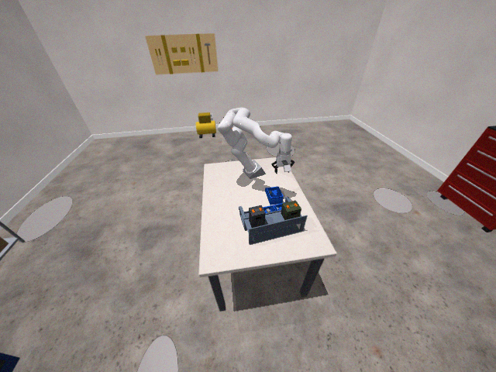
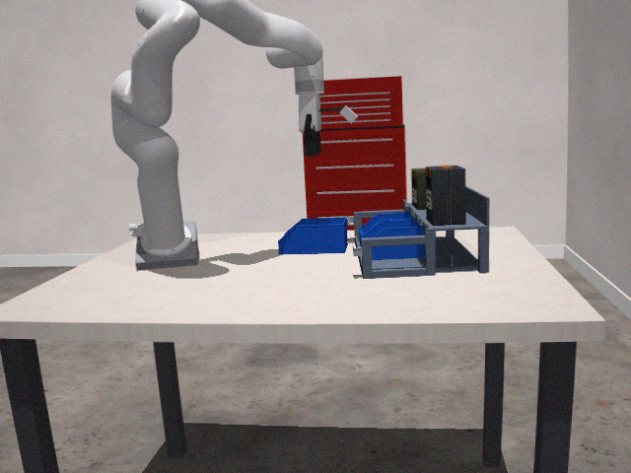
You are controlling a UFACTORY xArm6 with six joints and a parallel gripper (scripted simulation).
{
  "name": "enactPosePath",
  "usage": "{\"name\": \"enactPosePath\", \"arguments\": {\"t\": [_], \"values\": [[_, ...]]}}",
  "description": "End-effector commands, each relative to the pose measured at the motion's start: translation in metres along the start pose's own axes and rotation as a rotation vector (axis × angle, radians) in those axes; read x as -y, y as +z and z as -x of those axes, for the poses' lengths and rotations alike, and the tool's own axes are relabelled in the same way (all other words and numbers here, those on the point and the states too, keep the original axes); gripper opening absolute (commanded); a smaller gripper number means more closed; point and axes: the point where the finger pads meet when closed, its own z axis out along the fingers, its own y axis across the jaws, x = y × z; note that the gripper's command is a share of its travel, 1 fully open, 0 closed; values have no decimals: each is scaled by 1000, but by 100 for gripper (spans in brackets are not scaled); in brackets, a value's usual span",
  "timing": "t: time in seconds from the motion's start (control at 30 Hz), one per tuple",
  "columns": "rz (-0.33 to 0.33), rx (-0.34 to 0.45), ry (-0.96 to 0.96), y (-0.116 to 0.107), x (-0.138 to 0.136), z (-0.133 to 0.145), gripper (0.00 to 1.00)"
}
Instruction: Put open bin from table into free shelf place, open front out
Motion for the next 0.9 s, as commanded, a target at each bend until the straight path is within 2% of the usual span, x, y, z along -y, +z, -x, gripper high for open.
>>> {"name": "enactPosePath", "arguments": {"t": [0.0,0.33,0.5,0.87], "values": [[-3,-3,1,-2,1,-1,100],[-3,-3,1,-2,1,-1,100],[-3,-3,1,53,1,-1,100],[-3,-3,1,53,1,-1,100]]}}
